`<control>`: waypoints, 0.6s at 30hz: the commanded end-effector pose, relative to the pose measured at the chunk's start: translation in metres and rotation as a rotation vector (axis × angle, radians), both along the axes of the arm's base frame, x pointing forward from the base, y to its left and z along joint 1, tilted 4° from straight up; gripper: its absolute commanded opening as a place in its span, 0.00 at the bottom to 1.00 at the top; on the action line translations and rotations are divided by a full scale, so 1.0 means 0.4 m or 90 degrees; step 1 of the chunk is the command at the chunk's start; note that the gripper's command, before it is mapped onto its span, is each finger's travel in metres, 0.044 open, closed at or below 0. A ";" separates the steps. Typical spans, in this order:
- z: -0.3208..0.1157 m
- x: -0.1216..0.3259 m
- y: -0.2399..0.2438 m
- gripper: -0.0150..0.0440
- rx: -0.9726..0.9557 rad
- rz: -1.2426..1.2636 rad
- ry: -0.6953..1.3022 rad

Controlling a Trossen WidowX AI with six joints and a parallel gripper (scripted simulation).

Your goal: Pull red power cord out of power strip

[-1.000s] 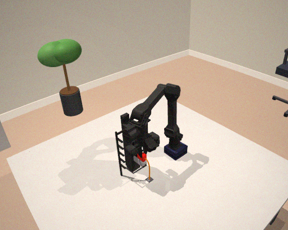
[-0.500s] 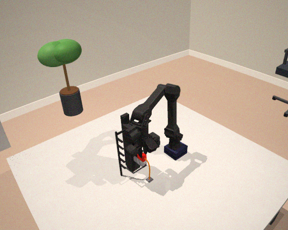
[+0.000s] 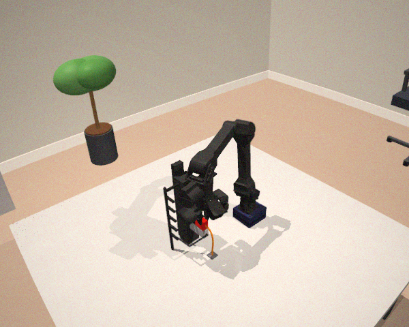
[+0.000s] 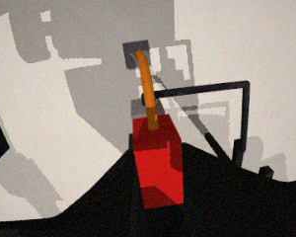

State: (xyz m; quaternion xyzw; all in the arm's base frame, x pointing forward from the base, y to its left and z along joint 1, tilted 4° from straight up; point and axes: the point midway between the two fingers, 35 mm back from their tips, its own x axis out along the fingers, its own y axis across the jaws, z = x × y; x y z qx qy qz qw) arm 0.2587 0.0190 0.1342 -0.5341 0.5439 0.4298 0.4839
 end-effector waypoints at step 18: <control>0.000 -0.003 0.101 0.53 0.059 0.026 0.001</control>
